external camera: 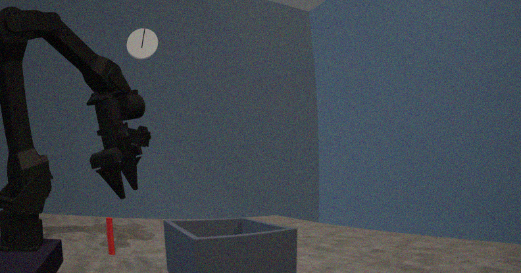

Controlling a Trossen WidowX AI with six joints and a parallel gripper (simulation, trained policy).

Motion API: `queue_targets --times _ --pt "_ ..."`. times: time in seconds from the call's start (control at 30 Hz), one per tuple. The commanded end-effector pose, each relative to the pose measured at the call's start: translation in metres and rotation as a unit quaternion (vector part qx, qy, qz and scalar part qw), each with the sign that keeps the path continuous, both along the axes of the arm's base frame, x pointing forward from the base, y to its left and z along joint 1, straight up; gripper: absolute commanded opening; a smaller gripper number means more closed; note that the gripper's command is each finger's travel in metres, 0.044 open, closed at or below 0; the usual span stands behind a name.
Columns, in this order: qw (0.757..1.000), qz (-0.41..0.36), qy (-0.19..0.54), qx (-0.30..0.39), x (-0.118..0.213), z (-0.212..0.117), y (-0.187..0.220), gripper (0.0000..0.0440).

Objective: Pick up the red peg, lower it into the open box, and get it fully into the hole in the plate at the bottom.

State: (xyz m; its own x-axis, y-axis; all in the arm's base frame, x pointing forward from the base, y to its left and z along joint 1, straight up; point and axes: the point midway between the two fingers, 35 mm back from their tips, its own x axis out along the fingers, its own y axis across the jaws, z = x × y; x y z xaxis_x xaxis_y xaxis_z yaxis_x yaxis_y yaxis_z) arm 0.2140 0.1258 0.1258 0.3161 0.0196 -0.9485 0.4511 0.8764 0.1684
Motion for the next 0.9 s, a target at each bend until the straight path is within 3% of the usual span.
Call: queue_targets --times 0.0,0.3,0.73,0.87 --pt "0.999 -0.031 0.029 -0.005 -0.01 -0.011 -0.008 0.044" --pt "0.991 -0.112 0.072 -0.011 -0.024 -0.043 -0.02 0.044" --pt "0.981 -0.18 0.076 0.013 -0.03 -0.096 -0.02 0.0438" --pt "0.977 -0.197 0.083 0.018 -0.034 -0.106 -0.021 0.0369"
